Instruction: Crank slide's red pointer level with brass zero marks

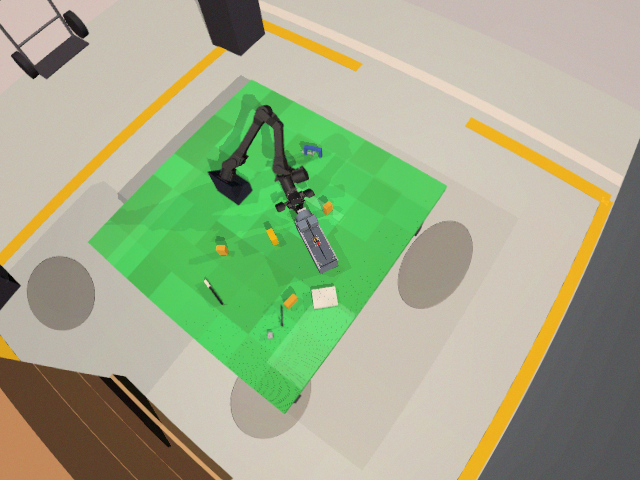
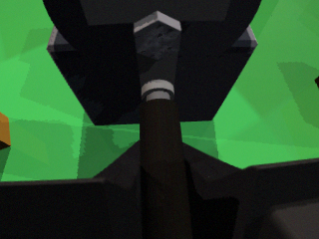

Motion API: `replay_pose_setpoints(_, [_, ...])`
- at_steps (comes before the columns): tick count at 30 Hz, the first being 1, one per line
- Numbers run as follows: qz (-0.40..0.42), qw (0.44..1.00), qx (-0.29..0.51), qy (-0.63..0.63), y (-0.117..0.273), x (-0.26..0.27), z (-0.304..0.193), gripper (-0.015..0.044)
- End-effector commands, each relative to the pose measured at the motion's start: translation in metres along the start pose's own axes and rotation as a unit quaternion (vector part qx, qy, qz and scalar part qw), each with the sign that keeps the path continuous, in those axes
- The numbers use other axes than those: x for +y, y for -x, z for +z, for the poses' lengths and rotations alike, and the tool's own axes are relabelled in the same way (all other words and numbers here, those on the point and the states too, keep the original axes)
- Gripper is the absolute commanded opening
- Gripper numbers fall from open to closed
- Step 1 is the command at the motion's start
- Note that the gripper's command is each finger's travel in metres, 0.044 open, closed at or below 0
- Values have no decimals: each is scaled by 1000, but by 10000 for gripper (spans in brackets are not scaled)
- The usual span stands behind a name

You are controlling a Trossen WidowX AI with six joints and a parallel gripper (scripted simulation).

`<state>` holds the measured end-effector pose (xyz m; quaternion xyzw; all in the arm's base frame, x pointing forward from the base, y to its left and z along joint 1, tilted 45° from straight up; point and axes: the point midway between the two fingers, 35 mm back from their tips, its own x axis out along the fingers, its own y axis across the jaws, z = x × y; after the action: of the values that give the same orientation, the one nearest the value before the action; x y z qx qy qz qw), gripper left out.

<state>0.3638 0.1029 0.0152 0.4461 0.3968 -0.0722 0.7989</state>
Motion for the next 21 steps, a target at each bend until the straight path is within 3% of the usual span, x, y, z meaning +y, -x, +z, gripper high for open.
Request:
replay_pose_setpoints(1, [-12, 1000, -1, -2, 0, -9, 0, 0])
replay_pose_setpoints(21, [-13, 1000, -1, -2, 3, -14, 2, 0])
